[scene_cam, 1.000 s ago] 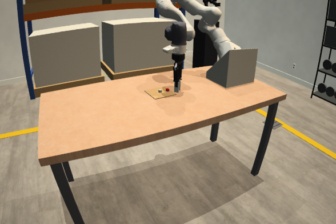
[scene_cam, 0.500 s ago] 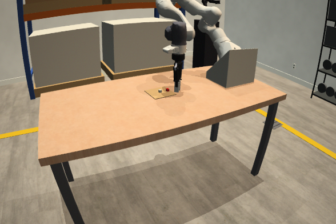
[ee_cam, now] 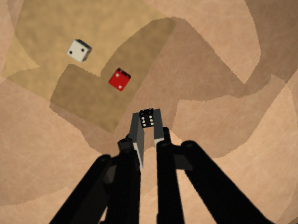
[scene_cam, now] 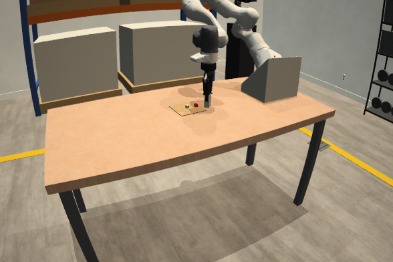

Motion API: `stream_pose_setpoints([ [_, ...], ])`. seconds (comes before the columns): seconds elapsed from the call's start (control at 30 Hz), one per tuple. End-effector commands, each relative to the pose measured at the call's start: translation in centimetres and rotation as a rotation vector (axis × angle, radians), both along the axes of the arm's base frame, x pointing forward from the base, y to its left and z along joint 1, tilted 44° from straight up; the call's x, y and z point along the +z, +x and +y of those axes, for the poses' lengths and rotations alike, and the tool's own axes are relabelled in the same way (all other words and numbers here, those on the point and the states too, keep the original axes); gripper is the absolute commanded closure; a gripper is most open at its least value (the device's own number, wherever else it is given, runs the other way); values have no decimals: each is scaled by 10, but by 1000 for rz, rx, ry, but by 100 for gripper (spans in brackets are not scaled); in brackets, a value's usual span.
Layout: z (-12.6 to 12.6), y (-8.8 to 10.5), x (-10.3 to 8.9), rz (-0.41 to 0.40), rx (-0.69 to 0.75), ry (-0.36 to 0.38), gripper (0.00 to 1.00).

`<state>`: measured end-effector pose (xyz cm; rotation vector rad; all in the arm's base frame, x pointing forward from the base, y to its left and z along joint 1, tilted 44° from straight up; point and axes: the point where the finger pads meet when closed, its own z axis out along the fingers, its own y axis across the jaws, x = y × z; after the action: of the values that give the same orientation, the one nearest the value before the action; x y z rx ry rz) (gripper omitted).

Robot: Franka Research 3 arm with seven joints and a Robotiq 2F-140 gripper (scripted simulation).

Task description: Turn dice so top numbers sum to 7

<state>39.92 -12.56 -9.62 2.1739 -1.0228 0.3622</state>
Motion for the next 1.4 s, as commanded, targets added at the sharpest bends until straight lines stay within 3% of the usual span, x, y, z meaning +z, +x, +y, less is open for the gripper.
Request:
stream_pose_setpoints([
  [0.0,0,1,-1,-5,-2,1,93],
  [0.63,0,1,0,-5,-2,1,93],
  [0.87,10,2,9,-5,-2,1,93],
  [1.2,58,4,59,-5,-2,1,93],
  [1.37,69,5,71,-5,-2,1,93],
])
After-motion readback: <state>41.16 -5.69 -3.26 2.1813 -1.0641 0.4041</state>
